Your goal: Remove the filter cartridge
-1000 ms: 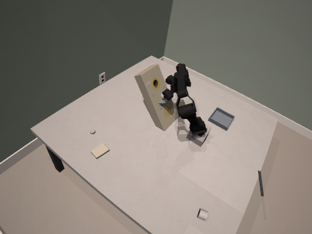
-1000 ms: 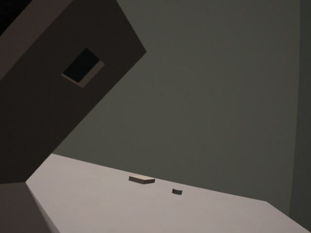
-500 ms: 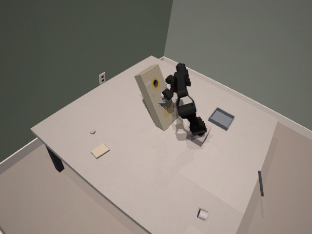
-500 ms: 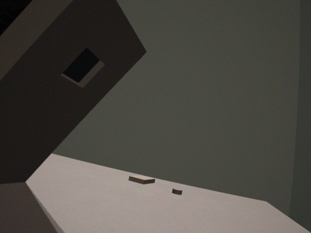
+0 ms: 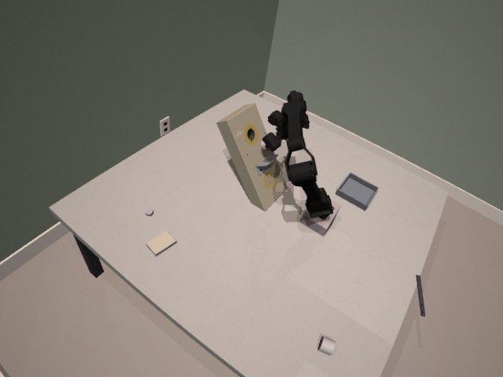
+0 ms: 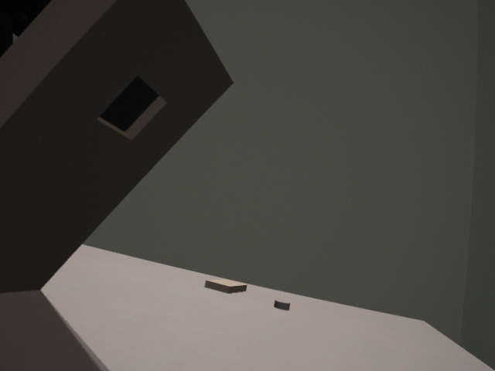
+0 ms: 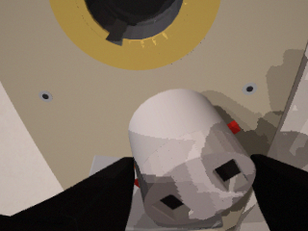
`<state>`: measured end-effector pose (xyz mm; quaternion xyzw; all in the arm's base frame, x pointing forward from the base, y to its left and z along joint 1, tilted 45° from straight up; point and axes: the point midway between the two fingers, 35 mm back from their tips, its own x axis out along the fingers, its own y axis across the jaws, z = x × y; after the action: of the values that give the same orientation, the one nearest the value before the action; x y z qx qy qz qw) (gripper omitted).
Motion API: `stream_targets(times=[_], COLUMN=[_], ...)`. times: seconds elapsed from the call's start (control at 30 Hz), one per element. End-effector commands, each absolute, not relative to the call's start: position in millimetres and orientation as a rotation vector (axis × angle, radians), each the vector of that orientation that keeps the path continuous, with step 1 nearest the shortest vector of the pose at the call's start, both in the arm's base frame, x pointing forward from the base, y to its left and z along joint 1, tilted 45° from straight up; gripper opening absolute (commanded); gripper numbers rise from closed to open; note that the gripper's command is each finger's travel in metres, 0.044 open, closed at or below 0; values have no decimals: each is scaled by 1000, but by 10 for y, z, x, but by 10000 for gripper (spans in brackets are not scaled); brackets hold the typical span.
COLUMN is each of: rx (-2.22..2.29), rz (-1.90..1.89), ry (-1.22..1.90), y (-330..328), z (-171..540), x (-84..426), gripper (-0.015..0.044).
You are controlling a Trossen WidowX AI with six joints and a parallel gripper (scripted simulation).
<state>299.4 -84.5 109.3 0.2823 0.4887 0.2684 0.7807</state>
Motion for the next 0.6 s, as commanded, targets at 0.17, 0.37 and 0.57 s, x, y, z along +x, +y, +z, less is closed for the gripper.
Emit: stream_targets(times=[0.17,0.37,0.57], rx=[605,608,606], rz=[578,583,582], ry=[1053,1050,1050], y=[-1166,-1306,-1487], z=[1363,1497,1294], x=[2857,2771,2843], gripper=[0,0,0])
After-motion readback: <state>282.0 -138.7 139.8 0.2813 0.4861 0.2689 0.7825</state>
